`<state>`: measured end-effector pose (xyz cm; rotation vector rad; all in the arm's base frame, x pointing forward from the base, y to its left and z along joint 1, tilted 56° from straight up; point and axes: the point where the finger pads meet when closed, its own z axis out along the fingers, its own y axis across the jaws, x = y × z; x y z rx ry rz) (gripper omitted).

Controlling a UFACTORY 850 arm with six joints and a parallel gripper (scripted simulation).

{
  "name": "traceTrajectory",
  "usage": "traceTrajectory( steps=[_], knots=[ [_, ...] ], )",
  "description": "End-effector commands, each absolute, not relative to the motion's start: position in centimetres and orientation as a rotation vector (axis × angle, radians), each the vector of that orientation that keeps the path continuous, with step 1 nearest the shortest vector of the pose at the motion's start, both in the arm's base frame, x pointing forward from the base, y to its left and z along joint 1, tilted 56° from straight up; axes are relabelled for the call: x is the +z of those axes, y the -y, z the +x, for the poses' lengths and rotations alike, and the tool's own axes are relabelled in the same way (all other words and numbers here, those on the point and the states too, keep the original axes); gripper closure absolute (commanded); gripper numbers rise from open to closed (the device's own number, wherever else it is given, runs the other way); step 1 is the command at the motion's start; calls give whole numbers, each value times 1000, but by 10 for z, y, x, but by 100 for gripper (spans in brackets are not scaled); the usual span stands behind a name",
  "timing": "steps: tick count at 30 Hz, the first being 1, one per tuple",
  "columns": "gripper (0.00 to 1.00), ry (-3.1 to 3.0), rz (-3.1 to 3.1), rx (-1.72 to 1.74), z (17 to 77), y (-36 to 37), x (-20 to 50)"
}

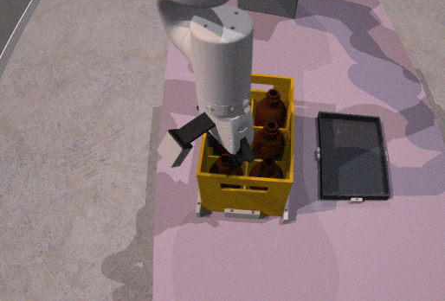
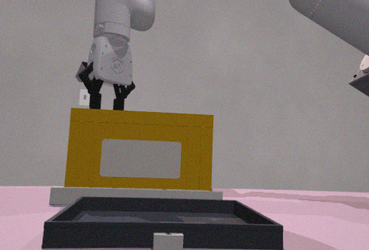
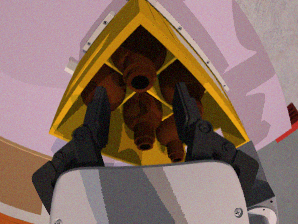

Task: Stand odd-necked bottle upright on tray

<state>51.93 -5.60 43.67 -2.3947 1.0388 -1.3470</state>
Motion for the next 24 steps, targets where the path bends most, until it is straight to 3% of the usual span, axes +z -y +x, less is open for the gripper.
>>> traceTrajectory(
  steps=[1,24],
  knots=[
    [35,-1038,-2394,-1348,520,56,437],
    [35,-1038,-2394,-1348,535,59,427]
  ],
)
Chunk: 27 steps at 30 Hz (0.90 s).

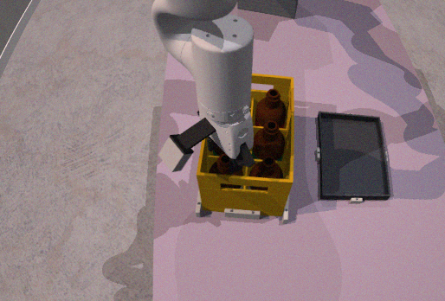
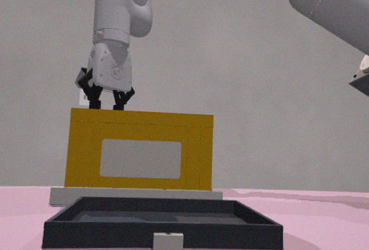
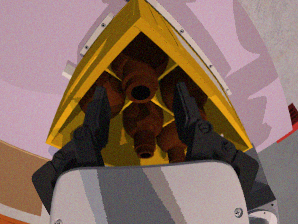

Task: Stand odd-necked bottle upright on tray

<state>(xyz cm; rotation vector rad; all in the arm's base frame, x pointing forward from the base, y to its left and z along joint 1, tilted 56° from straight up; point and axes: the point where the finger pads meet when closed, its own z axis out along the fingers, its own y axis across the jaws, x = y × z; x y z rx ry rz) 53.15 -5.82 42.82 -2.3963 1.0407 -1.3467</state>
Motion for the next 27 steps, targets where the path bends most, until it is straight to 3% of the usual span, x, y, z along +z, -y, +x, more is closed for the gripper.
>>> traceTrajectory(
  steps=[1,27],
  knots=[
    [35,-1038,-2394,-1348,536,59,426],
    [35,-1038,-2394,-1348,553,62,414]
  ],
)
